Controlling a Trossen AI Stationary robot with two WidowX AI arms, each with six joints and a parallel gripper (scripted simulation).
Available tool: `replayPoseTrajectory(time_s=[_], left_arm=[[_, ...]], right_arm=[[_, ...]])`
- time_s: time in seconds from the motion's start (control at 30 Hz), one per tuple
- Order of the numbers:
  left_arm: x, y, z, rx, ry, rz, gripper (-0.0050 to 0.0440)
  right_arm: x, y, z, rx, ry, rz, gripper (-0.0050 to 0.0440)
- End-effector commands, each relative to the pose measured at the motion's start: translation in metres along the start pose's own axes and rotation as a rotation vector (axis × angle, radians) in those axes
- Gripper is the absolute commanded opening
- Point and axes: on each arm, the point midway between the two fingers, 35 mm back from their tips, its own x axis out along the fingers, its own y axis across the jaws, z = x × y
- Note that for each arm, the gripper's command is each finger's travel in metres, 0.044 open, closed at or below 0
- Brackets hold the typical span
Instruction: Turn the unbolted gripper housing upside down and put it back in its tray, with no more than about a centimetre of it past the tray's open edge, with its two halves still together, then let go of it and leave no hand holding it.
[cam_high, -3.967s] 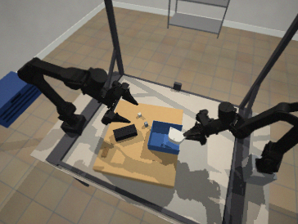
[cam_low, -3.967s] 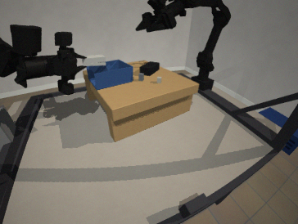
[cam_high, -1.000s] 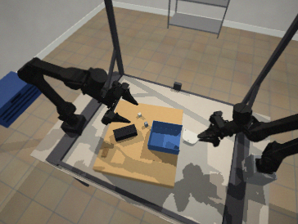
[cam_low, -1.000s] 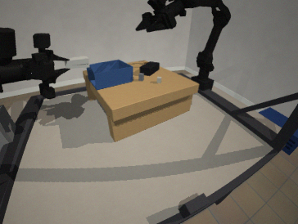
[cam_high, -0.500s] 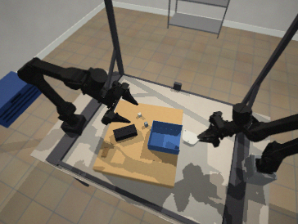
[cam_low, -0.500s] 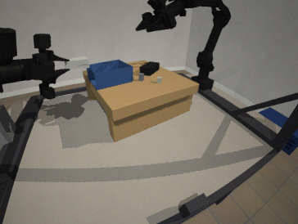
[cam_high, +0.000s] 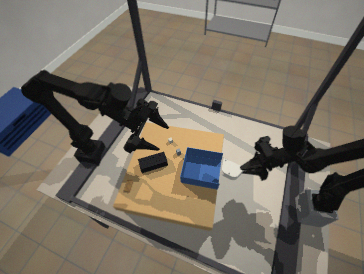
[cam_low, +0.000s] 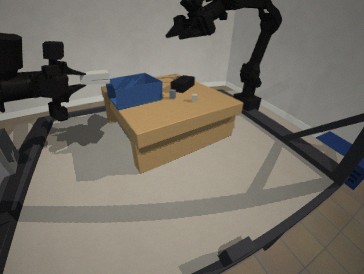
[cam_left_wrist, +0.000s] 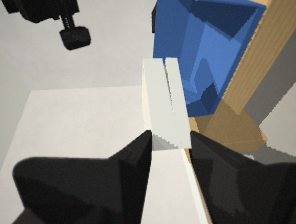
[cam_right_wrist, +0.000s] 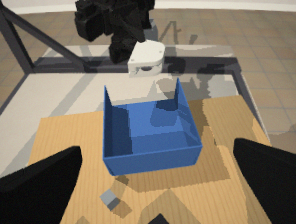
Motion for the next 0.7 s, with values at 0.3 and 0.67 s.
replayPoseTrajectory(time_s=[0.3, 0.67], left_arm=[[0.0050, 0.0061, 0.0058, -0.013, -0.005, -0.010, 0.0118], [0.0086, 0.0056, 0.0073, -0.005, -0.001, -0.029, 0.0118]], right_arm=[[-0.0066, -0.0006, 0.0084, -0.003, -0.026, -0.004, 0.0436], [-0.0066, -0.0006, 0.0084, -0.003, -0.026, -0.004, 0.0436]])
